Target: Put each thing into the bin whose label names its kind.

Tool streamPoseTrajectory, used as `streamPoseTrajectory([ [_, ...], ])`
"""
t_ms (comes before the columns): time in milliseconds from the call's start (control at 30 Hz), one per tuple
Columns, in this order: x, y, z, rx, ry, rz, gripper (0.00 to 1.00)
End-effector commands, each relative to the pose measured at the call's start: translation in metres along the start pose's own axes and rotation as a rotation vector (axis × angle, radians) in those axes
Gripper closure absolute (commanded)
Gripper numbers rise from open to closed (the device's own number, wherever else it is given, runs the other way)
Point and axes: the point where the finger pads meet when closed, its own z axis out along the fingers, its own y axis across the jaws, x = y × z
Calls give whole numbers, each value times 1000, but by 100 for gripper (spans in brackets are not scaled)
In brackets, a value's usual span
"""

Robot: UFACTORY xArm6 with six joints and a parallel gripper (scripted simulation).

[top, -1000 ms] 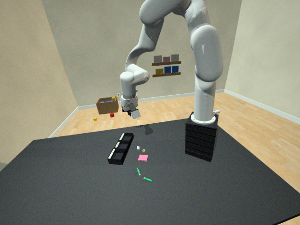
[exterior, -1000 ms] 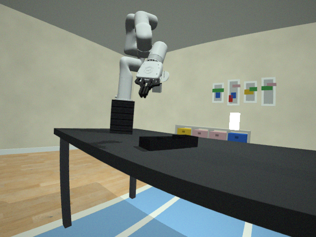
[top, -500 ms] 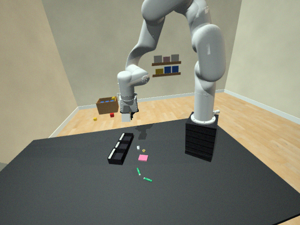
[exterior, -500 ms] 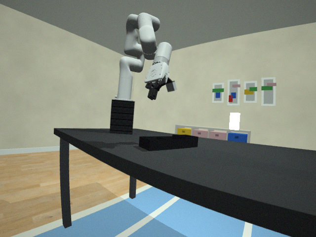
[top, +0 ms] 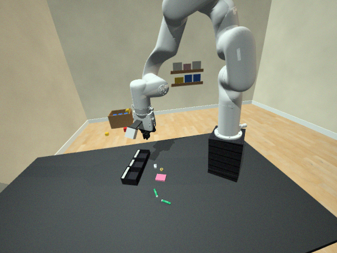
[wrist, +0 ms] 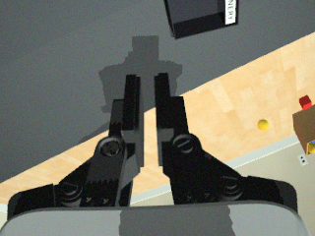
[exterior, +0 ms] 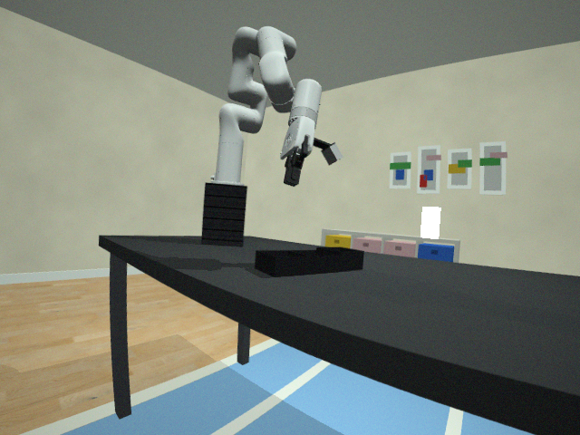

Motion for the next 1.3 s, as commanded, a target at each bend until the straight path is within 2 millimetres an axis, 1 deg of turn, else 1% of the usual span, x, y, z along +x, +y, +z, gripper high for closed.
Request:
streamPoseTrajectory([
  [0, 10, -5, -4, 9, 17, 124, 93],
  [33, 10, -5, -4, 9, 17, 124, 93],
  [100, 21, -11, -7, 26, 32, 233, 93],
  [133, 21, -11, -7, 30, 35, 254, 93],
  [200, 31, -18, -10, 42, 43, 314, 93],
  [267, 31, -18, -10, 51, 51, 376, 93],
  [300, 37, -23, -12, 58, 54, 408, 93],
  [367, 40, -25, -13, 71, 61, 471, 93],
  [433, 50, -33, -16, 85, 68, 533, 93],
  [500, 50, -33, -16, 97, 73, 595, 93],
  [533, 56, -38, -18, 105, 75, 626, 93],
  [600, 56, -38, -18, 105, 75, 626, 93],
  [633, 59, -40, -18, 121, 80, 706, 93],
  [700, 68, -48, -21, 135, 83, 757, 93],
  [767, 68, -48, -21, 149, 86, 819, 93],
  [833, 76, -56, -24, 166, 88, 880, 93],
  [900, 76, -56, -24, 180, 89, 944, 93],
  [967, 84, -63, -27, 198, 89, 1005, 93],
  [1033, 84, -64, -27, 212, 89, 1069, 93],
  [1267, 84, -64, -27, 213, 89, 1072, 93],
])
